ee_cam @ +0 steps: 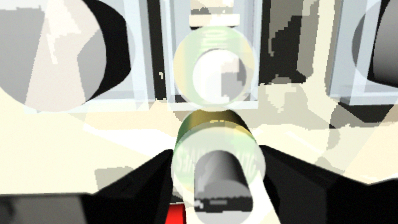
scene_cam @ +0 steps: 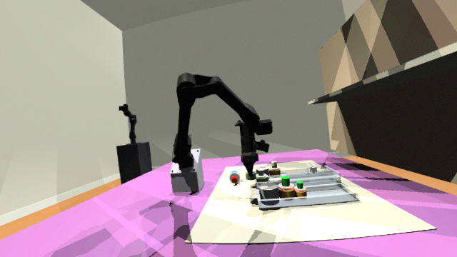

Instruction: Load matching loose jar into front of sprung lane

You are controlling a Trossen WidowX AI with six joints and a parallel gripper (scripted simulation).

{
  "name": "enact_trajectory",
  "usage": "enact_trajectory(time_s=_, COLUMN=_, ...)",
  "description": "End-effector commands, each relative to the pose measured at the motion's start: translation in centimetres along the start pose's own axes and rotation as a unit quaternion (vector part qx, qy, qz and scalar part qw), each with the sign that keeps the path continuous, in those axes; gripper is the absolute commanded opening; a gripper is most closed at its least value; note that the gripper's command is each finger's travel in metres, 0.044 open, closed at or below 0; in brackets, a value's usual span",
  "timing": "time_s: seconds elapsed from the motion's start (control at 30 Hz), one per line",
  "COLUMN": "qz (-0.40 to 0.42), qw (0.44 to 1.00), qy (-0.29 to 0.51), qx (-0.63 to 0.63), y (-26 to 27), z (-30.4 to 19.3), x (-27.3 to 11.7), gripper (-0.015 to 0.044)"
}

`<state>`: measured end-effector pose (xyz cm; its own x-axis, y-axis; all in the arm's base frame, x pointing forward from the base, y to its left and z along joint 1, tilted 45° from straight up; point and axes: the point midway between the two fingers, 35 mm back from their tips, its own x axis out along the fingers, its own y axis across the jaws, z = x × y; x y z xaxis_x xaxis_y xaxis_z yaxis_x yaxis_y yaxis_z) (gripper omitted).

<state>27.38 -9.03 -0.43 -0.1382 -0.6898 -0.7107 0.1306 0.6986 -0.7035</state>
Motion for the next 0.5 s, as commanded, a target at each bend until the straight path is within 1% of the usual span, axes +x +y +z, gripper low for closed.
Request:
enact_trajectory(time_s=0.0, qz=0.0, qw=1.0, qy=-0.01, qx=0.009, y=-0.09, z=1.06, x=-0.15, gripper=0.0)
enact_trajectory(time_s=0.47, qz=0.0, qw=1.0, qy=-0.011, qx=0.009, y=-0.12, z=1.73, x=-0.16, gripper=0.0)
